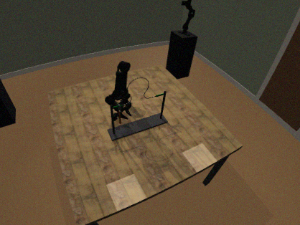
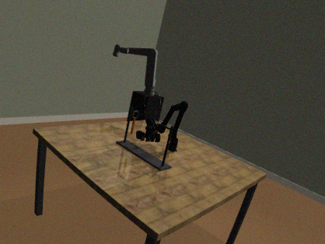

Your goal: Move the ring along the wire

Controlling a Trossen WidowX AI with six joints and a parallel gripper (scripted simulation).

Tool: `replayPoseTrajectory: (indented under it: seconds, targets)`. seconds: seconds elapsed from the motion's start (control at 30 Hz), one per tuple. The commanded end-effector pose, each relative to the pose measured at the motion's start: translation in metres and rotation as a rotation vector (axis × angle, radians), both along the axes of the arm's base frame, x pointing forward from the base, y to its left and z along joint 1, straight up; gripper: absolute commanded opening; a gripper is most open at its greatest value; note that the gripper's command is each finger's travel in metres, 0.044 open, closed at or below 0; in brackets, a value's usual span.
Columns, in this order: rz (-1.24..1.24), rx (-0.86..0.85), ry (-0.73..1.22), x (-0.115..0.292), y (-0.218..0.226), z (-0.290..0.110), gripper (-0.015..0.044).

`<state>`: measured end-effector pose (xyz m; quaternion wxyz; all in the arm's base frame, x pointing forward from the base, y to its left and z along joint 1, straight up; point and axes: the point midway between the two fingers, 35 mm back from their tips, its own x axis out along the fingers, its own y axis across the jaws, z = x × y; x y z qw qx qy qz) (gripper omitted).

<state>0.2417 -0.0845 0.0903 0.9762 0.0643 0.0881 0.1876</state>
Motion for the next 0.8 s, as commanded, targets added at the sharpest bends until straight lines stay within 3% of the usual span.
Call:
replayPoseTrajectory:
  seconds: [0.0, 0.37, 0.77]
  targets:
    - [-0.112, -0.03, -0.029, -0.012, -0.026, -0.004, 0.016]
    - [-0.389, -0.161, -0.097, -0.052, -0.081, -0.002, 0.016]
    - [-0.392, -0.178, -0.092, -0.026, -0.083, 0.021, 0.016]
